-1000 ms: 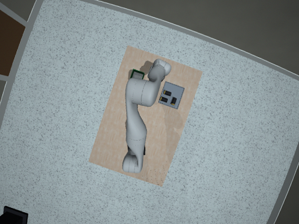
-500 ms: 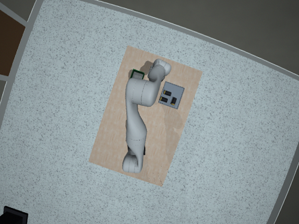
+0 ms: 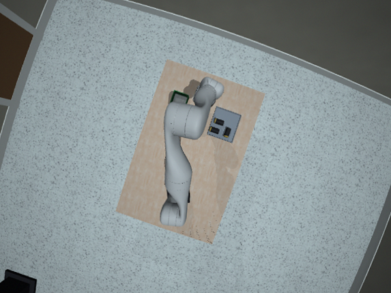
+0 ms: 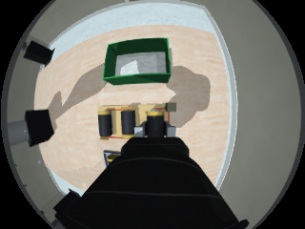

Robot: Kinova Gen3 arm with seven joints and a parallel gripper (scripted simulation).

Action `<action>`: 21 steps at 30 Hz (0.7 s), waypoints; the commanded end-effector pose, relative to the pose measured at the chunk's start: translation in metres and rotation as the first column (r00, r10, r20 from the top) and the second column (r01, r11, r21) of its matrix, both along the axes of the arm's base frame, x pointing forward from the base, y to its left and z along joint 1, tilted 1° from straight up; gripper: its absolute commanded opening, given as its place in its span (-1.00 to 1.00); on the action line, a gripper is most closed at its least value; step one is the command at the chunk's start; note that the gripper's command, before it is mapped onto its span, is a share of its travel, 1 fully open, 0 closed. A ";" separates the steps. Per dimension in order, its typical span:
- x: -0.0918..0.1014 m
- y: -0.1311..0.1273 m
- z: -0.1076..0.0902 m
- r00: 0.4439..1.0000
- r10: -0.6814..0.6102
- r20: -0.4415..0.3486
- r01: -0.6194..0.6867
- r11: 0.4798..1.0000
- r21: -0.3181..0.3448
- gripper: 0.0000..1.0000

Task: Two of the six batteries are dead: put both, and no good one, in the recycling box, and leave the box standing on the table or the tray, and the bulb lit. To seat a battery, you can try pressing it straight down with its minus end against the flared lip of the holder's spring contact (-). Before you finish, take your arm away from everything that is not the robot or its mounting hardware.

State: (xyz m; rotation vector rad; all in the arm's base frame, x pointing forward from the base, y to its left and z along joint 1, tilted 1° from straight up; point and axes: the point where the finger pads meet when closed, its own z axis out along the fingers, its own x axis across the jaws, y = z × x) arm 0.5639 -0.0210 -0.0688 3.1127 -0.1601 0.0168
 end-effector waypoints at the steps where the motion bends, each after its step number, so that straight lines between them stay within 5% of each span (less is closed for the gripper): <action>1: 0.002 0.000 0.001 1.000 0.009 0.007 -0.009 1.000 0.001 0.15; 21: 0.002 0.000 -0.014 1.000 0.010 0.005 -0.010 1.000 0.001 0.15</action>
